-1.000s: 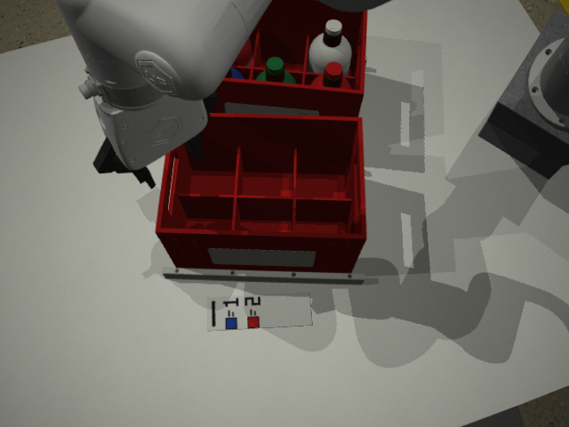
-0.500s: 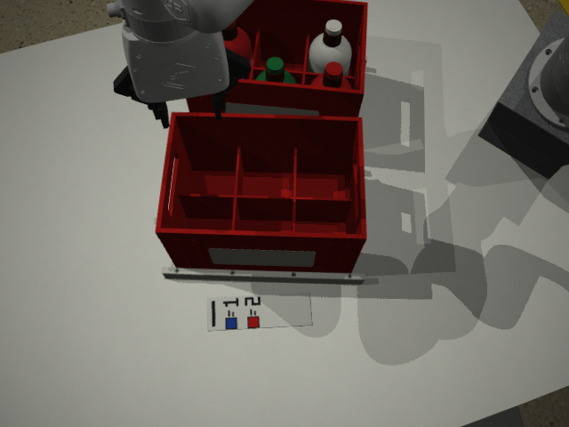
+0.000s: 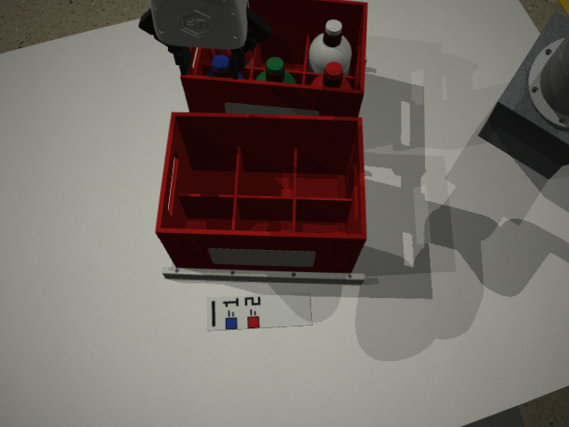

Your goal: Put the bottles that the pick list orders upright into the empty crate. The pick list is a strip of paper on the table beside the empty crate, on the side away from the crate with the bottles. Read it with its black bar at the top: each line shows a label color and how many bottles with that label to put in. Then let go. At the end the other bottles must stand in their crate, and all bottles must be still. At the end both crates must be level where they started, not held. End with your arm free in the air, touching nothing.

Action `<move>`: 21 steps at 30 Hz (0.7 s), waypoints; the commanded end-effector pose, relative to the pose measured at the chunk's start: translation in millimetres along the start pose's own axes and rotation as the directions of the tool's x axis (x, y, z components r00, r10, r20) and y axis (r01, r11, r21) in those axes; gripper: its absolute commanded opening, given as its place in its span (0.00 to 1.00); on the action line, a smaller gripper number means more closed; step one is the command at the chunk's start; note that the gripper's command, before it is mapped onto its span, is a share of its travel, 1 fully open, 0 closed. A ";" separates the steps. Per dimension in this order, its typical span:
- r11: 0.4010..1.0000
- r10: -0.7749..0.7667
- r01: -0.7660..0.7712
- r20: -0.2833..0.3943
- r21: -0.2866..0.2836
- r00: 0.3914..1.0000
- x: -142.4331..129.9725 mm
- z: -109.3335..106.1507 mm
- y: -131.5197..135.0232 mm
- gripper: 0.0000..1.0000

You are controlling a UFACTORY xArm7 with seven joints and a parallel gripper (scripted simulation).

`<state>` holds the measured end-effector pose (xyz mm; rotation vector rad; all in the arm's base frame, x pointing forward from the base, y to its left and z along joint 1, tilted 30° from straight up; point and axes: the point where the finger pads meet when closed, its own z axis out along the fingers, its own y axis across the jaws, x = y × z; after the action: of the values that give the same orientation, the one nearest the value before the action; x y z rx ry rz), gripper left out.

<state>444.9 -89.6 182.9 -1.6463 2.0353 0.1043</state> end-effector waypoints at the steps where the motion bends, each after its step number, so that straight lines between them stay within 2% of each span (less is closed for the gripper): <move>1: 1.000 0.003 -0.003 -0.001 0.004 1.000 16.7 -4.2 2.2 0.65; 17: 1.000 0.003 -0.003 -0.002 0.004 1.000 89.0 -16.0 19.3 0.65; 21: 1.000 0.003 -0.003 -0.002 0.004 1.000 98.6 -17.5 21.6 0.65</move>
<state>409.4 -167.0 152.4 -1.6425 2.0405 0.1045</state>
